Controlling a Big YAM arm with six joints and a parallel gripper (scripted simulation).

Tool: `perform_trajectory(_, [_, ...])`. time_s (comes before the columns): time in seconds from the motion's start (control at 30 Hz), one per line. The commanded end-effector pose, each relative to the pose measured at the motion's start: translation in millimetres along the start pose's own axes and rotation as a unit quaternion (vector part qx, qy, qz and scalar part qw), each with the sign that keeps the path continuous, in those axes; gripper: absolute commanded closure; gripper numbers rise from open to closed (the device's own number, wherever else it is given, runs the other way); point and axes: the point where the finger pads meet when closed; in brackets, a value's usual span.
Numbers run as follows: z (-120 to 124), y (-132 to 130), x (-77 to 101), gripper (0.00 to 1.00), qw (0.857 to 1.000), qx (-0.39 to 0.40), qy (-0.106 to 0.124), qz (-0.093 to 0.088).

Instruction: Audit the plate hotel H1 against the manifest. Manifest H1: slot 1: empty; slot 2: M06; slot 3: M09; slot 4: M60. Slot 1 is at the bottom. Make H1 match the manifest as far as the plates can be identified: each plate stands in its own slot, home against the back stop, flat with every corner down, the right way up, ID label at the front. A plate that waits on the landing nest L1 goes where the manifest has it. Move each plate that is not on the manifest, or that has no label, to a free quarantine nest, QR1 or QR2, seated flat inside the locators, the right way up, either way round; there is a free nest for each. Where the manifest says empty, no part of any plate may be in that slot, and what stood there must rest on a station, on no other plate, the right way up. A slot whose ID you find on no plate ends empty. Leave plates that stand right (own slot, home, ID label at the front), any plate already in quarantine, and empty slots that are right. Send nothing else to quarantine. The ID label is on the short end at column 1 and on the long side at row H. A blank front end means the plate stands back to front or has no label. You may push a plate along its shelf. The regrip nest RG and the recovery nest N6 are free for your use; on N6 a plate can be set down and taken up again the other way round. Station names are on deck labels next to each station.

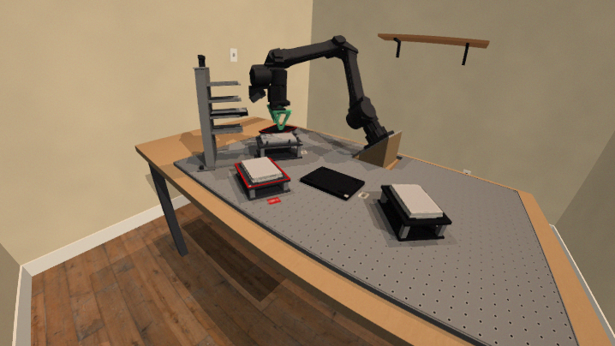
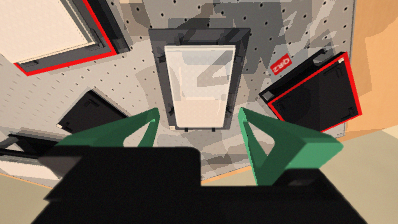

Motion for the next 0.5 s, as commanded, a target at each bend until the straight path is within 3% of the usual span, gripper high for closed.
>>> perform_trajectory(0.0, [-3.2, -1.0, -8.0, 0.00, 1.000, 0.002, 0.002, 0.002])
perform_trajectory(0.47, [-3.0, -1.3, -24.1, 0.00, 1.000, 0.002, 0.002, 0.002])
Point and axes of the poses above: the point where the finger pads meet when closed, its own x axis back along the fingers, its own y axis across the jaws, z = x × y, and after that the axes turned 15 degrees about -x, right-handed
